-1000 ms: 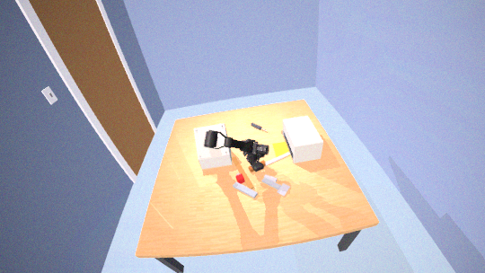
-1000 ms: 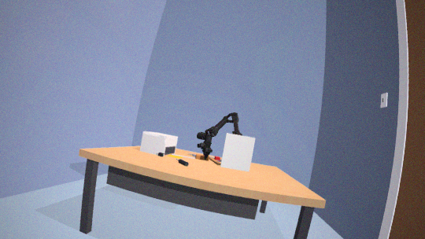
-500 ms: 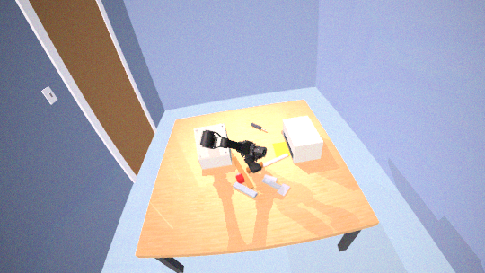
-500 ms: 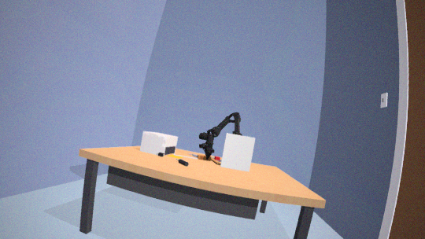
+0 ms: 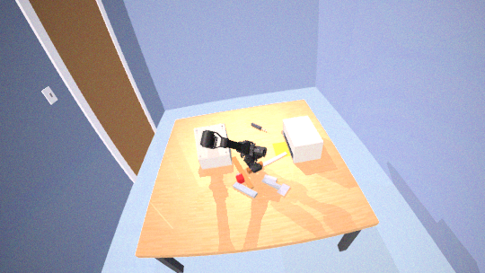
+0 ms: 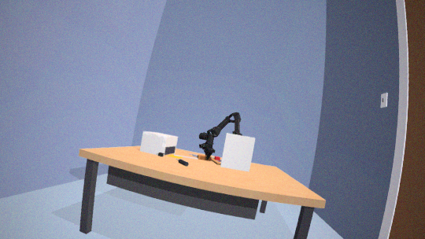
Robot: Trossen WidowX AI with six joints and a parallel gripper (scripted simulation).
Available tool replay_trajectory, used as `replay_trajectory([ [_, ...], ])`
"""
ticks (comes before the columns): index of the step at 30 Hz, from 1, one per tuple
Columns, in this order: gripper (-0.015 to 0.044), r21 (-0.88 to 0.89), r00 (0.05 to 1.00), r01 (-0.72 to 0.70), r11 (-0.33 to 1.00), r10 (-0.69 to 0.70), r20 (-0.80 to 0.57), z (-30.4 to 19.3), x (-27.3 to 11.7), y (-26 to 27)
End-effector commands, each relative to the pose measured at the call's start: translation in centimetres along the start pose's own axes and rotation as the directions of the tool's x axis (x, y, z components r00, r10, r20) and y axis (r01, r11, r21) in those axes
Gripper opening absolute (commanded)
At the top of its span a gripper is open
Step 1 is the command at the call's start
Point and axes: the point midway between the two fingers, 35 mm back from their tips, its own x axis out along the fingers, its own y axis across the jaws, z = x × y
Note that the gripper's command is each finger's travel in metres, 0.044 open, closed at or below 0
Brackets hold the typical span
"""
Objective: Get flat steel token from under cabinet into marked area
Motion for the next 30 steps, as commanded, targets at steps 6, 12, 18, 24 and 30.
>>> replay_trajectory([
  [6,0.0,-0.087,1.0,-0.002,0.996,0.002,0.0,0.0,-0.2,0.0],
  [12,0.0,-0.137,1.0,-0.003,0.991,0.003,0.0,0.0,-0.2,0.0],
  [18,0.0,-0.171,1.0,-0.004,0.985,0.004,0.0,0.1,-0.3,0.1],
  [24,0.0,-0.181,1.0,-0.004,0.983,0.004,0.0,0.4,-0.3,0.6],
  [30,0.0,-0.19,1.0,-0.005,0.982,0.005,0.0,0.8,-0.3,1.2],
])
